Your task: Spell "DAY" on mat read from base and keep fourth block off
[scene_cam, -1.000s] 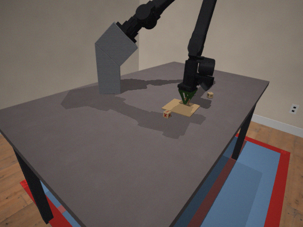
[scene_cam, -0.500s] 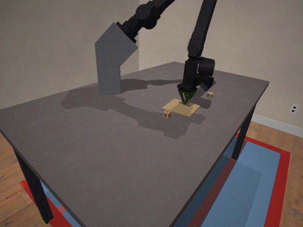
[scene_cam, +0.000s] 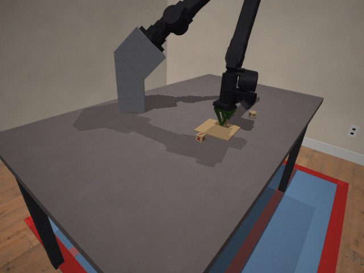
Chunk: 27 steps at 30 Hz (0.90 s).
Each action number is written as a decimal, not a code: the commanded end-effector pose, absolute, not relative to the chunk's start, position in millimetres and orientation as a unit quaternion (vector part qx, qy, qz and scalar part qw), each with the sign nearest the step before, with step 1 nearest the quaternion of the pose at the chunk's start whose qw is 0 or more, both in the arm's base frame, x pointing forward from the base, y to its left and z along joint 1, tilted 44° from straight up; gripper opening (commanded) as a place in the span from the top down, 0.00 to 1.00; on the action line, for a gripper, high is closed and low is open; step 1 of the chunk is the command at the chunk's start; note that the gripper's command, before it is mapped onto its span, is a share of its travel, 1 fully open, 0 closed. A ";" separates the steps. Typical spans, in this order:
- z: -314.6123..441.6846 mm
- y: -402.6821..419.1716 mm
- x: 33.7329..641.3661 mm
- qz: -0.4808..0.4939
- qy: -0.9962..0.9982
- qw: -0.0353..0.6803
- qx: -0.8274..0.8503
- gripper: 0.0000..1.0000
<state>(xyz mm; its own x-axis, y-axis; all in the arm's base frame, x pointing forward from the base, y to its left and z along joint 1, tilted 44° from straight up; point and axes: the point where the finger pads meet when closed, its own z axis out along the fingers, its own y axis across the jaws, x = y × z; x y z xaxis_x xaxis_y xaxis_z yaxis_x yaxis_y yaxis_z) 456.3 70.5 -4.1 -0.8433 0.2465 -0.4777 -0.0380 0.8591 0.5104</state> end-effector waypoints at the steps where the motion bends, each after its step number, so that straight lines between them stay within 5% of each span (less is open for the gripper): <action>1: -2.3 74.9 462.6 0.262 0.922 0.279 0.057 0.73; 12: -2.3 74.9 462.6 0.262 0.922 0.279 0.057 0.61; 22: -2.3 74.9 462.6 0.262 0.922 0.279 0.057 0.61; 23: -2.3 74.9 462.6 0.262 0.922 0.279 0.057 0.10; 27: -2.3 74.9 462.6 0.262 0.922 0.279 0.057 0.10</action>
